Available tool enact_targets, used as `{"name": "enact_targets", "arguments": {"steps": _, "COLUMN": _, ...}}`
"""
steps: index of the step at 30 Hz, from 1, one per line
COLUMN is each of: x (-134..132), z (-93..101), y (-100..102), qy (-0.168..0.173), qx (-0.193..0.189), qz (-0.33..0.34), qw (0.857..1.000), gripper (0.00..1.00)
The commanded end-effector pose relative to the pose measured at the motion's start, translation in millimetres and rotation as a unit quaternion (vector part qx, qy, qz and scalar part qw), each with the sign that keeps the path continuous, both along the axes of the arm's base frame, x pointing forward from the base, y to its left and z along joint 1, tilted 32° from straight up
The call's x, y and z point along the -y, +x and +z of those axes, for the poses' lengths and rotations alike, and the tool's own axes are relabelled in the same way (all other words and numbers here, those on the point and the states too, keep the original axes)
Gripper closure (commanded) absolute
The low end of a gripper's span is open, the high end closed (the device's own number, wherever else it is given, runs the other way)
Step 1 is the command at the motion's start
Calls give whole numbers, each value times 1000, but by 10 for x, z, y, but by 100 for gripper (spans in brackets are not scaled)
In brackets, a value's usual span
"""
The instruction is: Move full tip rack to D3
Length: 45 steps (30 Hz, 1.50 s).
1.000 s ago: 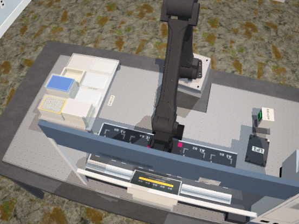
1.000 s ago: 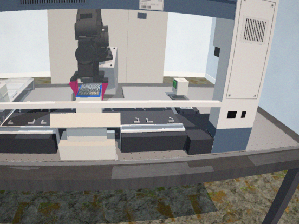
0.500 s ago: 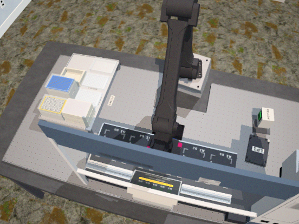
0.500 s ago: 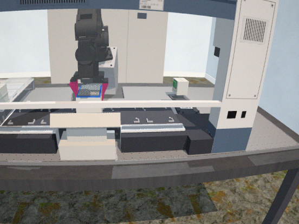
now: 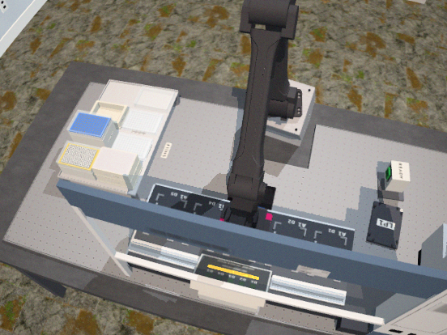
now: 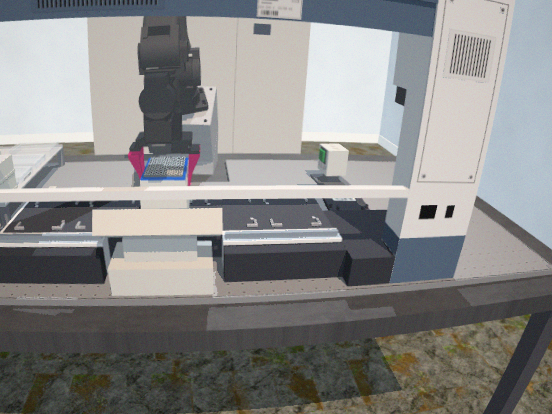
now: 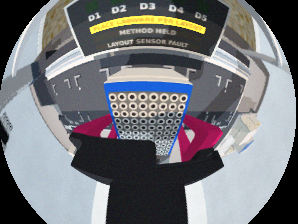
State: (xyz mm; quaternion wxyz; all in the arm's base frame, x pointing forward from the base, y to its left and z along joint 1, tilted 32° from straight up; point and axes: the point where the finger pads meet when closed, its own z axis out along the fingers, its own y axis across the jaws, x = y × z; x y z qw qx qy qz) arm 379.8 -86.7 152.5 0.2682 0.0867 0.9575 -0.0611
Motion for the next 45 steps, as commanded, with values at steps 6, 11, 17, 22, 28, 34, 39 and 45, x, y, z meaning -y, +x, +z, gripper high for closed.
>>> {"name": "enact_targets", "arguments": {"steps": 6, "x": 22, "z": 147, "y": 69, "qy": -4, "qx": 18, "qz": 1, "qw": 1000, "gripper": 100}}
{"name": "enact_targets", "arguments": {"steps": 11, "x": 22, "z": 147, "y": 69, "qy": -4, "qx": 18, "qz": 1, "qw": 1000, "gripper": 100}}
{"name": "enact_targets", "arguments": {"steps": 17, "x": 21, "z": 146, "y": 68, "qy": -4, "qx": 18, "qz": 1, "qw": 1000, "gripper": 100}}
{"name": "enact_targets", "arguments": {"steps": 22, "x": 21, "z": 146, "y": 68, "qy": -4, "qx": 18, "qz": 1, "qw": 1000, "gripper": 0}}
{"name": "enact_targets", "arguments": {"steps": 28, "x": 21, "z": 146, "y": 68, "qy": -4, "qx": 18, "qz": 1, "qw": 1000, "gripper": 0}}
{"name": "enact_targets", "arguments": {"steps": 34, "x": 21, "z": 146, "y": 68, "qy": -4, "qx": 18, "qz": 1, "qw": 1000, "gripper": 0}}
{"name": "enact_targets", "arguments": {"steps": 39, "x": 21, "z": 146, "y": 68, "qy": -4, "qx": 18, "qz": 1, "qw": 1000, "gripper": 0}}
{"name": "enact_targets", "arguments": {"steps": 45, "x": 21, "z": 146, "y": 68, "qy": -4, "qx": 18, "qz": 1, "qw": 1000, "gripper": 0}}
